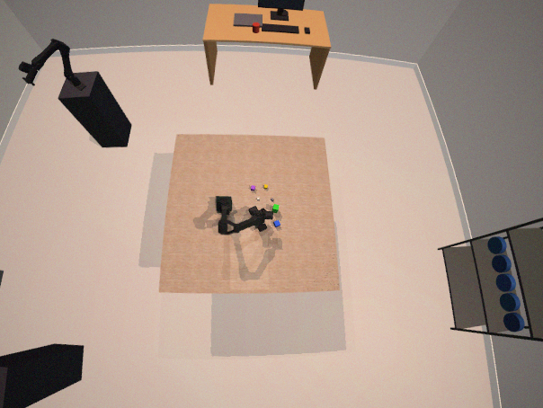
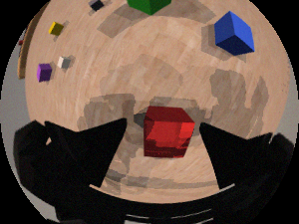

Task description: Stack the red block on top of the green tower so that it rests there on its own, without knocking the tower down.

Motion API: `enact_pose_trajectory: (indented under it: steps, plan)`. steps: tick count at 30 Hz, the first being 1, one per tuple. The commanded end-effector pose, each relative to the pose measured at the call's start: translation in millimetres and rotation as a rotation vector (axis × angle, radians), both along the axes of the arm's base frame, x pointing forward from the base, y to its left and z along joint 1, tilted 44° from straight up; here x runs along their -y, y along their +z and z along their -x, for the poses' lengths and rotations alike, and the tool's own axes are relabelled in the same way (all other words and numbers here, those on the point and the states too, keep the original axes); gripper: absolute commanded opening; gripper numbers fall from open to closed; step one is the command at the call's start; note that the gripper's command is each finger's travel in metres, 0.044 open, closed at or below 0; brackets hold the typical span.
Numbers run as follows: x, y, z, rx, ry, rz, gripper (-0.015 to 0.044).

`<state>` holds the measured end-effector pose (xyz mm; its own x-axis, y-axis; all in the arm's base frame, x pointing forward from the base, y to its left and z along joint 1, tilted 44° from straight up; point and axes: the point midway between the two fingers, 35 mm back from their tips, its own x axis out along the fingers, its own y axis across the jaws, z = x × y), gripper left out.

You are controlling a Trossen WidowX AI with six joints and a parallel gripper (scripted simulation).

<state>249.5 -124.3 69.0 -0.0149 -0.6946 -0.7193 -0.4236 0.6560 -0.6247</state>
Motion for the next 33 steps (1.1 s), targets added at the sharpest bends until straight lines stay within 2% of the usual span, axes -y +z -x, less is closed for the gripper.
enact_pose_trajectory:
  steps: [1,13,23,30,33]
  plan:
    - [2.9,-2.2,1.8,-0.007,0.000,0.006,0.0440]
    - [2.6,-1.8,1.8,-0.007,0.000,0.006,0.0440]
    - [2.6,-1.8,1.8,-0.007,0.000,0.006,0.0177]
    - [2.6,-1.8,1.8,-0.007,0.000,0.006,0.0131]
    - [-1.0,1.5,1.3,-0.007,0.000,0.005,0.0052]
